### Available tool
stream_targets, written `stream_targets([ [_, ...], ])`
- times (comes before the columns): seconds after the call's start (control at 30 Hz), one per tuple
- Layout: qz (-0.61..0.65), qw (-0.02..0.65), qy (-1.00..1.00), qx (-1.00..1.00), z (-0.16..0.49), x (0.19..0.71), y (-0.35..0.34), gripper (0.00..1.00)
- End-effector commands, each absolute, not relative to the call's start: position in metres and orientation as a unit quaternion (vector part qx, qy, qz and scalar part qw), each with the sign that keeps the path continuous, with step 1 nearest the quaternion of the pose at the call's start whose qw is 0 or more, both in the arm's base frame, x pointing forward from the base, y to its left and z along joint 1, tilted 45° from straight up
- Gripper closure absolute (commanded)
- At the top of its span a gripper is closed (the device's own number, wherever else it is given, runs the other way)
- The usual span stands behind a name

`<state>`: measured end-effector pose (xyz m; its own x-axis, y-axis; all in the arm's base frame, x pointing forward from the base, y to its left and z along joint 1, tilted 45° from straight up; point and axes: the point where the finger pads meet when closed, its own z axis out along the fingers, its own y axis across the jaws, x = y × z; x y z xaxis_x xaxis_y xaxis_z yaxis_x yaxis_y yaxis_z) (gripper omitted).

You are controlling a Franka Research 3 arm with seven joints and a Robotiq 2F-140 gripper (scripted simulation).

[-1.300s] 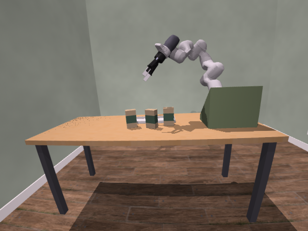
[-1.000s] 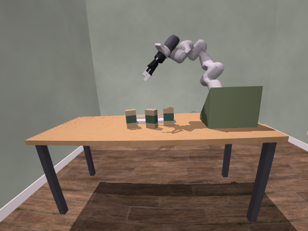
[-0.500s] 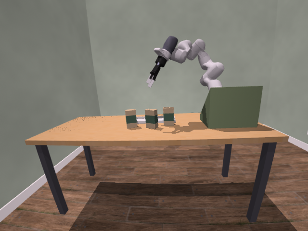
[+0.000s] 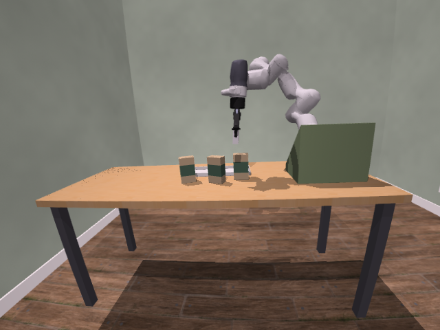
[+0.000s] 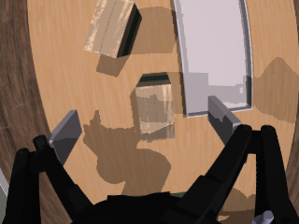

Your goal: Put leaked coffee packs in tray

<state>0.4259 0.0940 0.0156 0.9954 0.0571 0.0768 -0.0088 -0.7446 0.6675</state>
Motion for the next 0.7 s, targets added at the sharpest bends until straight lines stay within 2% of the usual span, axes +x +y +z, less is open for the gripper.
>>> stream_targets([
  [0.0, 0.008, 0.383, 0.003, 0.924, 0.0154, 0.4041, 0.0778, 0.00],
  [0.63, 0.008, 0.383, 0.003, 0.924, 0.0154, 0.4041, 0.0778, 0.00],
  [0.67, 0.008, 0.383, 0.003, 0.924, 0.0154, 0.4041, 0.0778, 0.47],
])
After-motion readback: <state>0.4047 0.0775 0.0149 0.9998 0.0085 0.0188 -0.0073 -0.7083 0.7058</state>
